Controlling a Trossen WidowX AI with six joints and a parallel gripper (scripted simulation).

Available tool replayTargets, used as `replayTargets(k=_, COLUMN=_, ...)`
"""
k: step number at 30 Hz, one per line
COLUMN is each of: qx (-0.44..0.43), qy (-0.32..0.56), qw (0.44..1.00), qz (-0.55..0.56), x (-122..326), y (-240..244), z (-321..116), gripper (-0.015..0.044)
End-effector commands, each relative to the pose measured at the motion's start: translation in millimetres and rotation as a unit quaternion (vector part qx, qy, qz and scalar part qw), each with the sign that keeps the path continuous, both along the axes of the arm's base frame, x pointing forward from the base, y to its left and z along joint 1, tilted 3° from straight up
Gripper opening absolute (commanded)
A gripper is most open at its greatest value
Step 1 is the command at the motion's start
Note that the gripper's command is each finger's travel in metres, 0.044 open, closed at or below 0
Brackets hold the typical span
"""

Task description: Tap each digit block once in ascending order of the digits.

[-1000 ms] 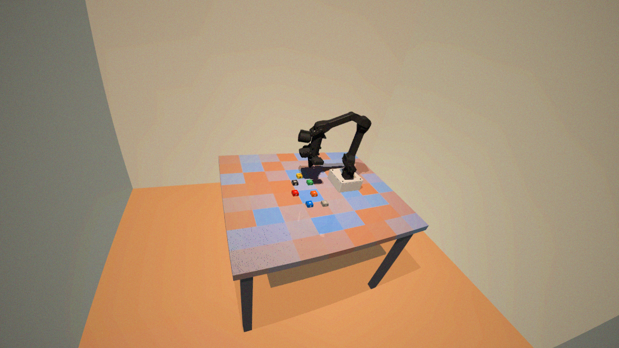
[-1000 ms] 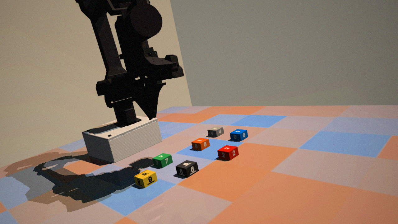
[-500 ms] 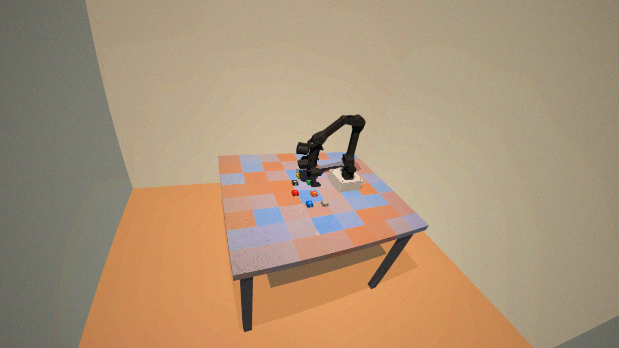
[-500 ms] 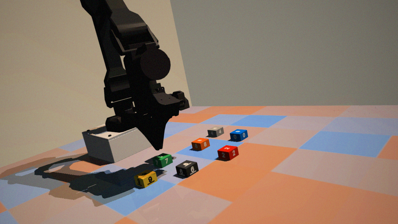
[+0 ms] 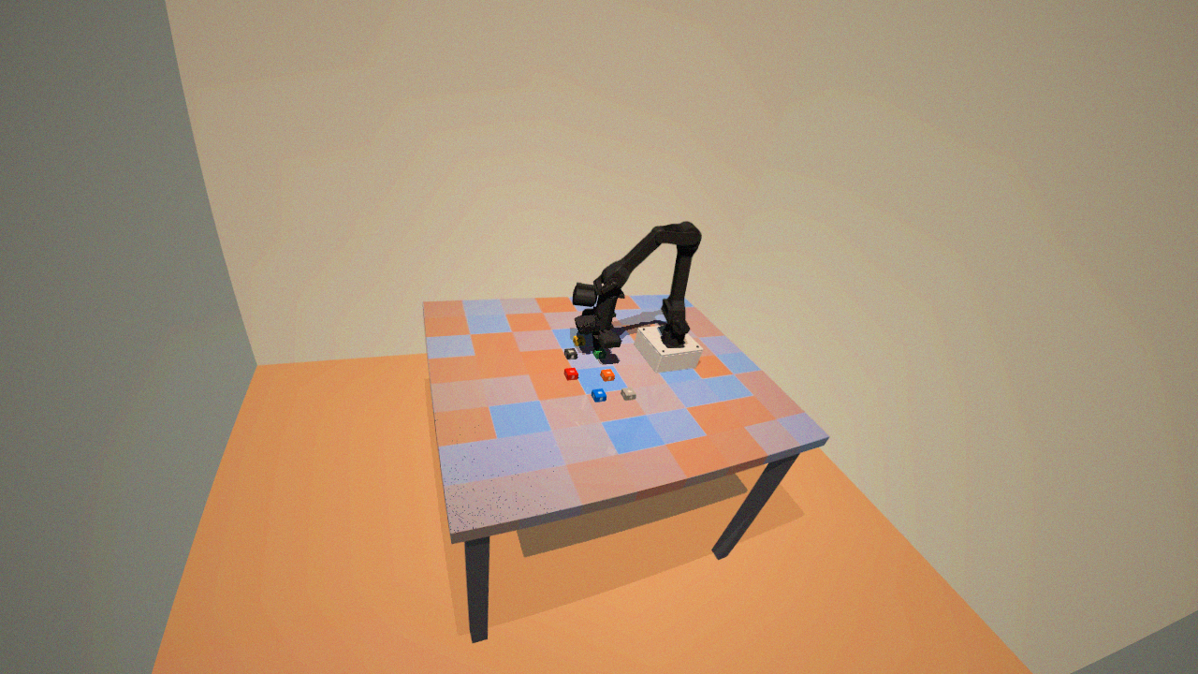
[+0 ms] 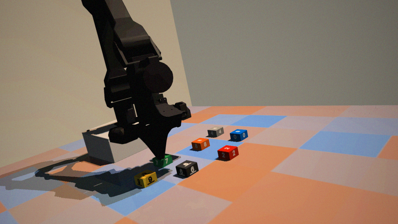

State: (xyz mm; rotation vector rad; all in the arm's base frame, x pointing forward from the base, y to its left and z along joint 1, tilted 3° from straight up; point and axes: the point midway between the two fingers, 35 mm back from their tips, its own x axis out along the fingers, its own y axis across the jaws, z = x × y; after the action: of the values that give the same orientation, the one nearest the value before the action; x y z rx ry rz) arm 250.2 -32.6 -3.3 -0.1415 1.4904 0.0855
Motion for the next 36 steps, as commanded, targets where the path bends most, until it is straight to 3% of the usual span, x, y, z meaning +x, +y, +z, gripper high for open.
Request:
replayTargets(k=1, qx=0.003, qy=0.006, qw=1.000, qz=0.003, x=-3.6, y=0.9, z=-5.0, gripper=0.0020)
replayTargets(k=13, qx=0.003, qy=0.006, qw=1.000, qz=0.003, x=-5.1, y=1.6, z=27.7, gripper=0.0020)
replayTargets(k=19, qx=0.003, qy=0.006, qw=1.000, qz=0.003, x=-10.0, y=3.4, z=103.6, gripper=0.0020)
replayTargets(k=24, qx=0.003, qy=0.006, qw=1.000, qz=0.003, x=-10.1, y=5.3, z=106.2, gripper=0.0020)
replayTargets(k=36, qx=0.009, qy=0.006, qw=1.000, qz=0.003, x=-6.0, y=127.3, z=104.4, gripper=0.0020)
